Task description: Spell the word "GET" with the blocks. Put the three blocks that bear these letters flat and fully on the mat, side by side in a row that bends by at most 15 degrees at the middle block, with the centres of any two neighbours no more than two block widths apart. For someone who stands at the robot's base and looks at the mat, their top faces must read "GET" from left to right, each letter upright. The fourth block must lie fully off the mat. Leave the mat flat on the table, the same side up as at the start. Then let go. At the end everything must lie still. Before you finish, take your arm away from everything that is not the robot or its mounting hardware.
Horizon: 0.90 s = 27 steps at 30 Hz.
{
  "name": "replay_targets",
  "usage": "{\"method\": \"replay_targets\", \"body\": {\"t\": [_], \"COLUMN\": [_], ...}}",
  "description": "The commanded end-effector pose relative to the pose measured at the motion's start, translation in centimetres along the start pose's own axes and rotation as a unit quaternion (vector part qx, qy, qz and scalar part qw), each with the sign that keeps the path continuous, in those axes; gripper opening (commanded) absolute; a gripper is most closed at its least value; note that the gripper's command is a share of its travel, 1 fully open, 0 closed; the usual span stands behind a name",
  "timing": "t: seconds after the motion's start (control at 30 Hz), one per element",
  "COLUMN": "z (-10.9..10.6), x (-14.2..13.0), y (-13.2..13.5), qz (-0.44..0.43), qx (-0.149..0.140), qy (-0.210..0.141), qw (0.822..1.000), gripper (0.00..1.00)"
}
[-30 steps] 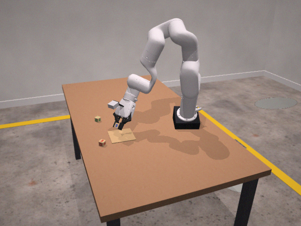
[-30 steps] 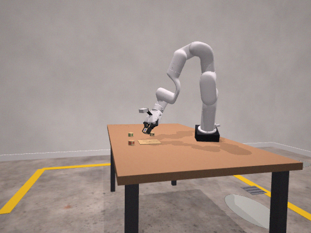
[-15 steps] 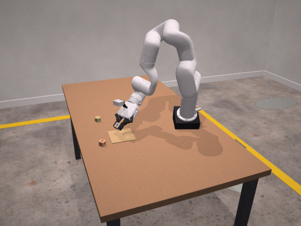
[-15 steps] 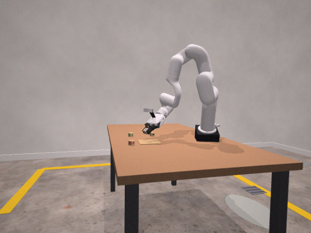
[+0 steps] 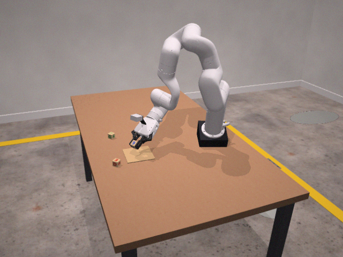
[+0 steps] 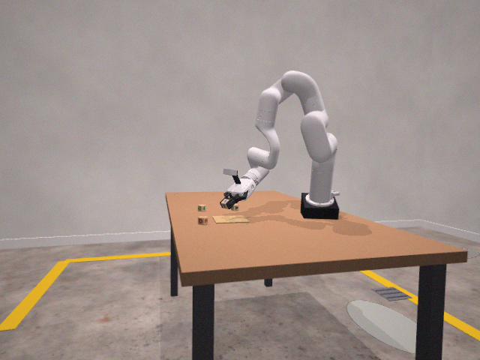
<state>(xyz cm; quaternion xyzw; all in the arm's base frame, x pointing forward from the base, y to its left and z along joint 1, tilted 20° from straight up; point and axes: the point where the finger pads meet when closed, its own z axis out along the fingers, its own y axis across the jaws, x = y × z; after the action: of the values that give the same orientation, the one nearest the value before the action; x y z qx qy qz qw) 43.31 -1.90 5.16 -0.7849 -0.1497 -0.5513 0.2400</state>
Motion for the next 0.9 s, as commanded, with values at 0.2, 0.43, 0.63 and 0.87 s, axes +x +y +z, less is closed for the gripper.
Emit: {"method": "replay_targets", "body": {"t": [0.2, 0.43, 0.63, 0.87], "z": [1.4, 2.2, 2.4, 2.4], "x": [-2.2, -3.4, -3.8, -3.8], "y": [0.1, 0.2, 0.2, 0.2], "qz": [-0.001, -0.001, -0.001, -0.001], "qx": [-0.001, -0.001, -0.001, -0.001], "qy": [0.001, 0.001, 0.001, 0.001], "qw": [1.0, 1.0, 1.0, 1.0], "gripper": [0.27, 0.27, 0.27, 0.27]}}
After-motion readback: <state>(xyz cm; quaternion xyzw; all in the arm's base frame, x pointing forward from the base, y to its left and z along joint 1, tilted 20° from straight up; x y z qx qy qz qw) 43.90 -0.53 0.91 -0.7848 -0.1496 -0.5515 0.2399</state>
